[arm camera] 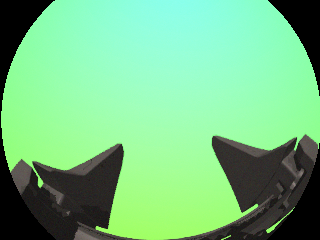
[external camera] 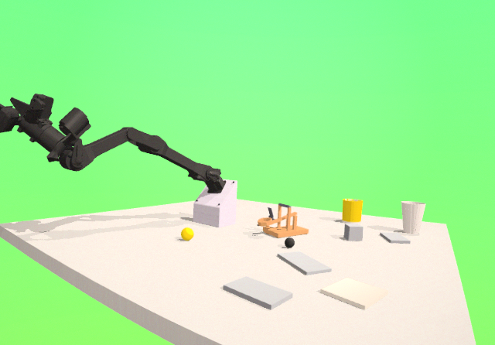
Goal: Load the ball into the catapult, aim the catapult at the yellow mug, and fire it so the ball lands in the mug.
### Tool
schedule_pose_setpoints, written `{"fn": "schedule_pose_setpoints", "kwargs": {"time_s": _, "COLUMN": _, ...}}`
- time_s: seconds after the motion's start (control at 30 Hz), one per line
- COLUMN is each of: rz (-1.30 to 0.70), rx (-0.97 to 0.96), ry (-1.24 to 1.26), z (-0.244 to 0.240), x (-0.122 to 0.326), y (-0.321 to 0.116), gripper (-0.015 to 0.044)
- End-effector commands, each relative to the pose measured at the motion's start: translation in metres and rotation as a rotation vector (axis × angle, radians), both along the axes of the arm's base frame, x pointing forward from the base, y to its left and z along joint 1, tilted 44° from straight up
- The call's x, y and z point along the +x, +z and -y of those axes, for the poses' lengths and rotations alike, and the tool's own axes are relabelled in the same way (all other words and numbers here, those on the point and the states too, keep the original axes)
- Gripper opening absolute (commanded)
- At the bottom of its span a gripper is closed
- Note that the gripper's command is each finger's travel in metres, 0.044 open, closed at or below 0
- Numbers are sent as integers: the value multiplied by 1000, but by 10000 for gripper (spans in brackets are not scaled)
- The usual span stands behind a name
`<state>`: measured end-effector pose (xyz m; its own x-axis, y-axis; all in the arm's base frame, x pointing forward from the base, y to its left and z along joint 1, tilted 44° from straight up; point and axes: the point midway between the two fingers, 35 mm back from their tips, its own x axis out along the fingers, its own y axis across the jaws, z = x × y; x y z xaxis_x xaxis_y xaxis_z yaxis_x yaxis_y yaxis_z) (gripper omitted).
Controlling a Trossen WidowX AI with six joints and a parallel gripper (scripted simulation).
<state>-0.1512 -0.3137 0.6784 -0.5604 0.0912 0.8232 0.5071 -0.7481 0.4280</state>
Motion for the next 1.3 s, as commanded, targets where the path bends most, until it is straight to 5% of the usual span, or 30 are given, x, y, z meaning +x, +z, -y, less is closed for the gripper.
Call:
{"fn": "schedule_pose_setpoints", "kwargs": {"time_s": 0.0, "rz": 0, "rx": 2, "ry": 2, "z": 1, "x": 0, "y": 0, "gripper": 426}}
{"fn": "schedule_pose_setpoints", "kwargs": {"time_s": 0.6, "rz": 35, "rx": 432, "ry": 271, "z": 130, "x": 95, "y": -55, "gripper": 440}}
{"fn": "schedule_pose_setpoints", "kwargs": {"time_s": 1.27, "rz": -72, "rx": 1010, "ry": 587, "z": 219, "x": 291, "y": -184, "gripper": 440}}
